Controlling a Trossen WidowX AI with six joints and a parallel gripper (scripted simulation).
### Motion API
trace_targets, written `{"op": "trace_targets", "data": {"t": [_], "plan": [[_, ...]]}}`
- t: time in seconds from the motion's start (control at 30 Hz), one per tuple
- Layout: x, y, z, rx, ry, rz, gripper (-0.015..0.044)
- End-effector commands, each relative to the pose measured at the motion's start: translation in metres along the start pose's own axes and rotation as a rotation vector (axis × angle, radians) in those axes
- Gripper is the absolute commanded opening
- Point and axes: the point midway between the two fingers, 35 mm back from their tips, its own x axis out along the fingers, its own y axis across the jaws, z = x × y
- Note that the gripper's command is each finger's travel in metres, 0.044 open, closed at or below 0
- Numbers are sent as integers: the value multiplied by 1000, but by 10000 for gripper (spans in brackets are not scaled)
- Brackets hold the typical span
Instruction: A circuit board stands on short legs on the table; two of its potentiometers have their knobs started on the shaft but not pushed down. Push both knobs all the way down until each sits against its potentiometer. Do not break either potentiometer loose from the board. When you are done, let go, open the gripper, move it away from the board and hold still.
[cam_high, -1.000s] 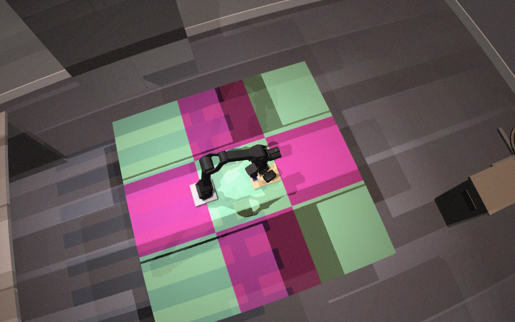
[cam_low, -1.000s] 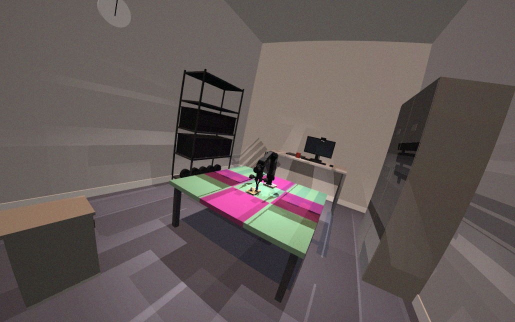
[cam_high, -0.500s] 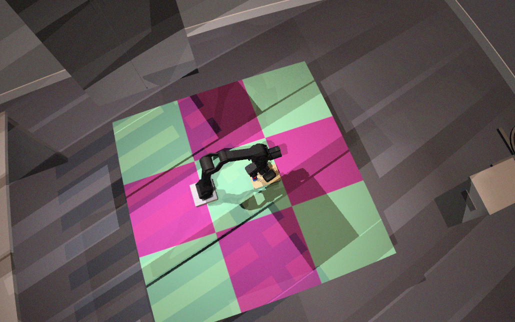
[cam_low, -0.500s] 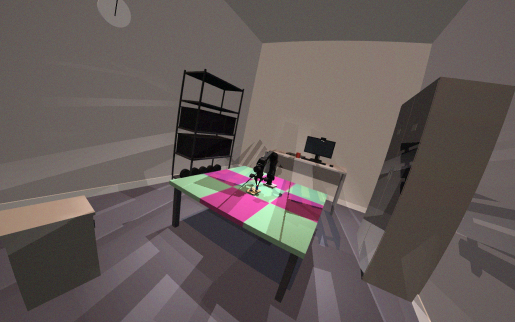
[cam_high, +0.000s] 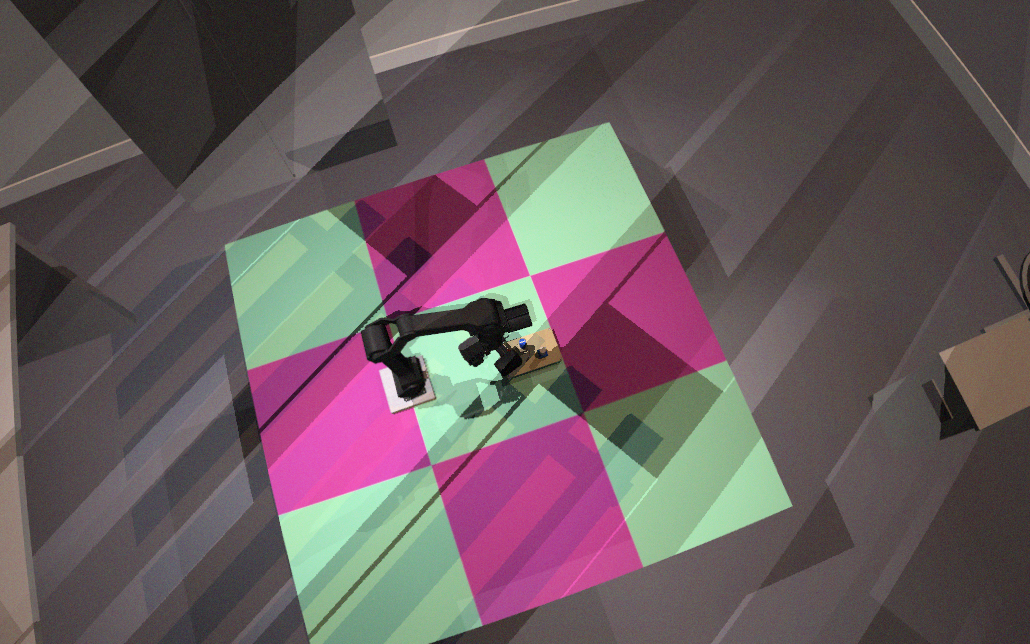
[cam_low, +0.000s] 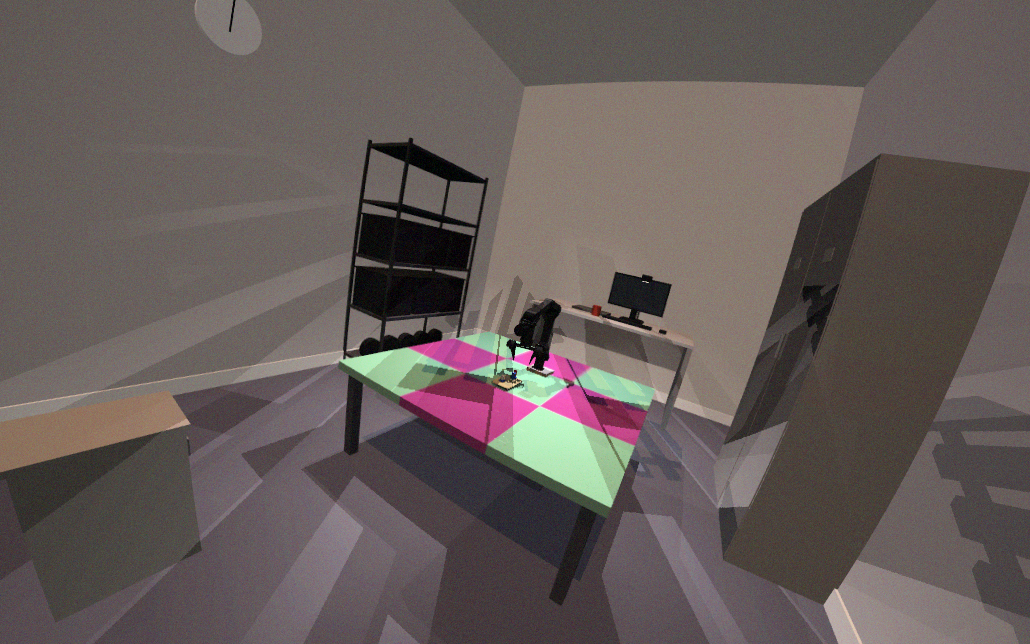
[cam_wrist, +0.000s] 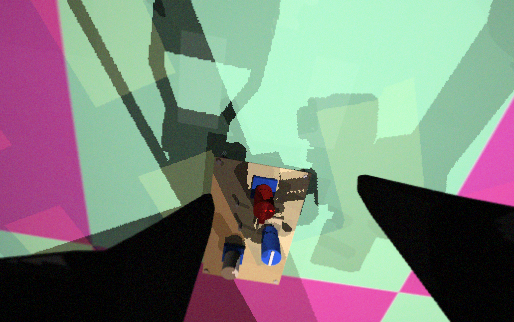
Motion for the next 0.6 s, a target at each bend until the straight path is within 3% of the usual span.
{"op": "trace_targets", "data": {"t": [0.0, 0.57], "plan": [[0, -11, 40, -4, -6, -5, 440], [1, -11, 41, -3, -6, -5, 440]]}}
